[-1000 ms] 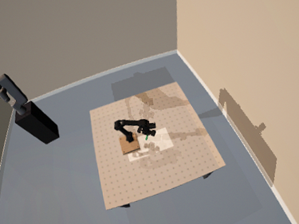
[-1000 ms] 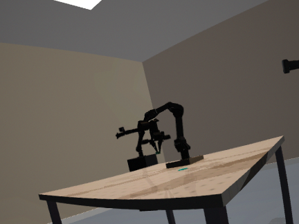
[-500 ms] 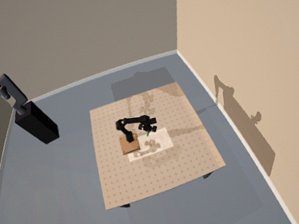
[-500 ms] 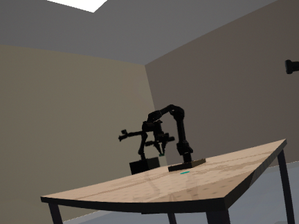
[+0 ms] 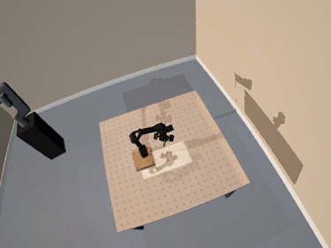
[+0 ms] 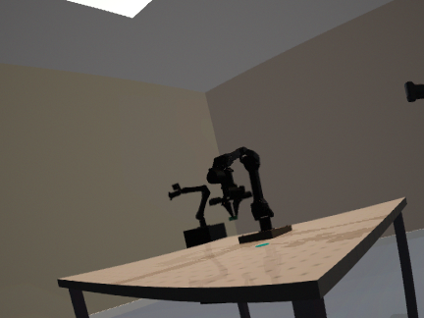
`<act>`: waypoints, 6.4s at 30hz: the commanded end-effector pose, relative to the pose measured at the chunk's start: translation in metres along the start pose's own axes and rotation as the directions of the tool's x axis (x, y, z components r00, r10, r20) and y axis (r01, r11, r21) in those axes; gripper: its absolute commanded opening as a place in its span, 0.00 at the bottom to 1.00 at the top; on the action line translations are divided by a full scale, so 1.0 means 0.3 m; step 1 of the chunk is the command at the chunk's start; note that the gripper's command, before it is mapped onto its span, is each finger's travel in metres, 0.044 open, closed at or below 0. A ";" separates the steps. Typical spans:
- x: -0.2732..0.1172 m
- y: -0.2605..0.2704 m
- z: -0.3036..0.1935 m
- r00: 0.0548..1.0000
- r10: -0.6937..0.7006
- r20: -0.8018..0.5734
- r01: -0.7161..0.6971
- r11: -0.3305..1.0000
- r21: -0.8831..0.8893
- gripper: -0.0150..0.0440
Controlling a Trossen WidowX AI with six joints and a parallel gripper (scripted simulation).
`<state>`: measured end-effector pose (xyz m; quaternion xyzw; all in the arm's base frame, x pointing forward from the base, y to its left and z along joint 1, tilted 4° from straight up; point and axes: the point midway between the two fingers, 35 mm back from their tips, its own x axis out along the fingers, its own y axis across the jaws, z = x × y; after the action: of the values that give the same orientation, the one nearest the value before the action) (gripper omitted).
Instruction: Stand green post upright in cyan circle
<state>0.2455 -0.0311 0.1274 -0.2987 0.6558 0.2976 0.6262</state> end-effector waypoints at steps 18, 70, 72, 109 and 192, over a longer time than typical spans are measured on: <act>-0.012 0.076 0.203 1.000 0.011 0.003 -0.011 0.997 -0.076 0.29; 0.052 0.142 0.398 0.968 0.087 0.235 -0.079 0.996 -0.046 0.29; 0.055 0.140 0.401 0.964 0.090 0.249 -0.082 0.996 -0.042 0.29; 0.095 0.099 0.430 0.857 0.121 0.501 -0.144 0.990 0.007 0.29; 0.078 0.060 0.379 0.445 0.103 0.889 -0.161 0.986 -0.034 0.29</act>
<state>0.3060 0.0684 0.1000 -0.0360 0.2703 0.4381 0.8566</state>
